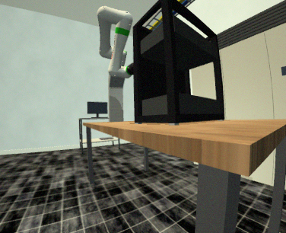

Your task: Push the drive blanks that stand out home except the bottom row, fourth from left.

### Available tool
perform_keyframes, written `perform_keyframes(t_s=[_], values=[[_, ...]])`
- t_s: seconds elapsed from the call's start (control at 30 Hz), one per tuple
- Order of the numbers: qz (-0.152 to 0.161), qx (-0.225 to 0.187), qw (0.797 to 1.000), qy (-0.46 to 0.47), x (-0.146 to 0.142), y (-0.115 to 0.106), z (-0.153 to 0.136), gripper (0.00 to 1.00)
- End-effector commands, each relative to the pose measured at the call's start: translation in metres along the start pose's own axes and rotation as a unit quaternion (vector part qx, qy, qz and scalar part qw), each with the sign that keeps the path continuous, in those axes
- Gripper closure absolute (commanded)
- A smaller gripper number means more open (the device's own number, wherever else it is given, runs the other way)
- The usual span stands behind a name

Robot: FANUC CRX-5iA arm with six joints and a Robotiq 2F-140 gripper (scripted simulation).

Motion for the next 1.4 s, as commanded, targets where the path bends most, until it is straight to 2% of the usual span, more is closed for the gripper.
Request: perform_keyframes(t_s=[0.0,0.63,0.97,1.37], values=[[0.000,0.000,1.000,0.000,0.000,0.000,0.000,1.00],[0.000,0.000,1.000,0.000,0.000,0.000,0.000,1.00],[0.000,0.000,1.000,0.000,0.000,0.010,0.000,1.00],[0.000,0.000,1.000,0.000,0.000,0.010,0.000,1.00]])
Point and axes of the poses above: the point where the finger pads meet when closed, its own y axis out along the fingers, its own x axis across the jaws, z = x × y, the point moved 1 cm from there along -y, back along the fingers, and after that the axes turned 9 degrees about y, right-handed, at the moved point
